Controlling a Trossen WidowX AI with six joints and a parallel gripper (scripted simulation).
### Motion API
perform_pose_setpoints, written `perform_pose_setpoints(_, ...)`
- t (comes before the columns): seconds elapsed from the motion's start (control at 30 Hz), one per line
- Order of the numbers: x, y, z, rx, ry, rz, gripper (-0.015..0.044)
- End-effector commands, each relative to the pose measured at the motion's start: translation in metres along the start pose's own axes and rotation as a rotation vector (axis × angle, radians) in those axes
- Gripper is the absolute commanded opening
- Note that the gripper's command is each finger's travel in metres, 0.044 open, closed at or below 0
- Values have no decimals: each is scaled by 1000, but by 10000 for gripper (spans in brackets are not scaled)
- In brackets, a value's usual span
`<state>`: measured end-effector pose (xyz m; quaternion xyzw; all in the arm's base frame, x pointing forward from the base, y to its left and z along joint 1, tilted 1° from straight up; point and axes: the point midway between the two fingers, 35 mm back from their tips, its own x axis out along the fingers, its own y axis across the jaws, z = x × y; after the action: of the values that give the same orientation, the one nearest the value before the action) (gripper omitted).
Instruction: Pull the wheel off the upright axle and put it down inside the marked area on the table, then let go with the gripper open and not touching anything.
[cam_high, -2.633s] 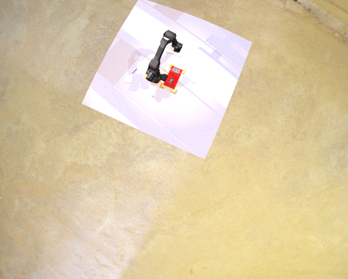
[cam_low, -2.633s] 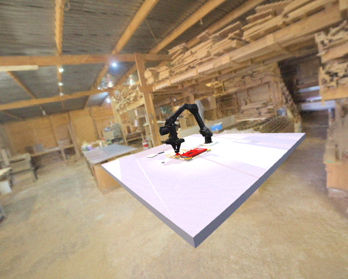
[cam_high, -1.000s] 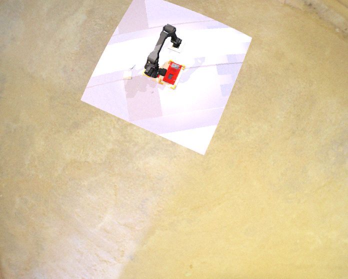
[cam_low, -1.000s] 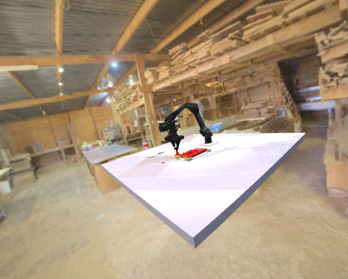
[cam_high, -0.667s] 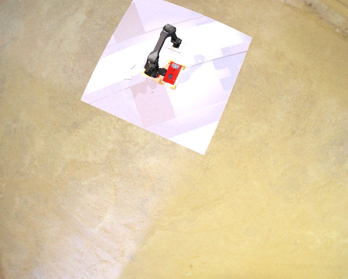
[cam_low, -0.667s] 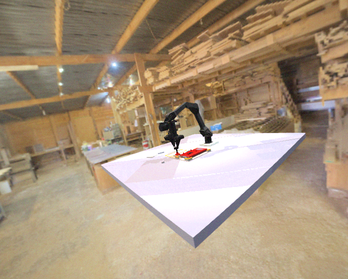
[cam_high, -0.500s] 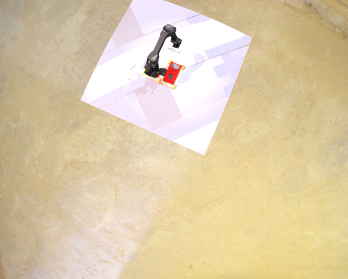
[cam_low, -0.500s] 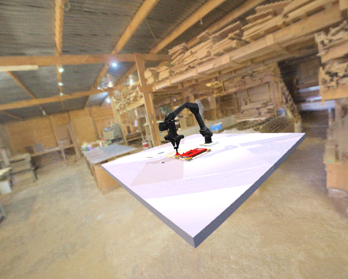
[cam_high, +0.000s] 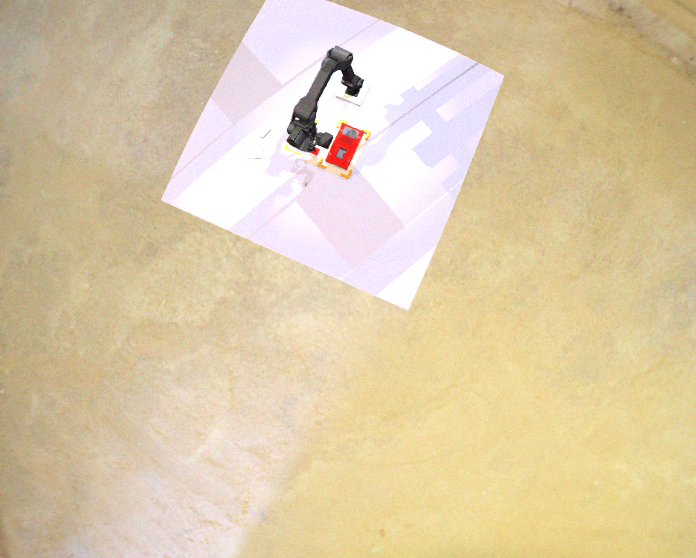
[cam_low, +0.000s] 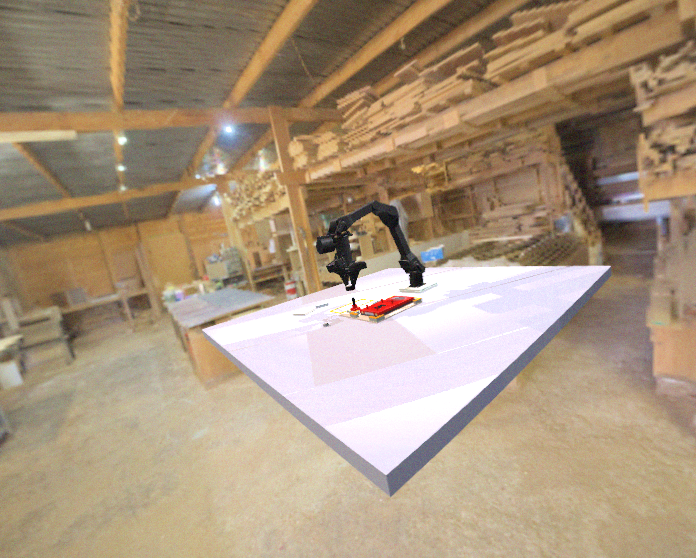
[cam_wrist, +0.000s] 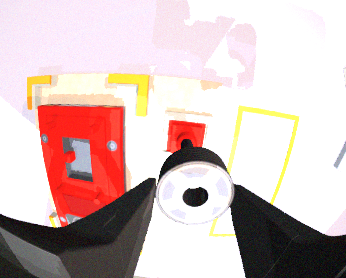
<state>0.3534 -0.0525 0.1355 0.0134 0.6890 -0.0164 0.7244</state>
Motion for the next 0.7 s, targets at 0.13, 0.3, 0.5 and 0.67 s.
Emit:
perform_pose_setpoints(0.13,1,-32,-14,0,11,-1,0)
perform_pose_setpoints(0.3,-1,-55,-27,0,12,-3,0)
perform_pose_setpoints(0.5,-4,-82,-45,0,12,-5,0)
perform_pose_setpoints(0.67,-5,-96,-56,0,12,-6,0)
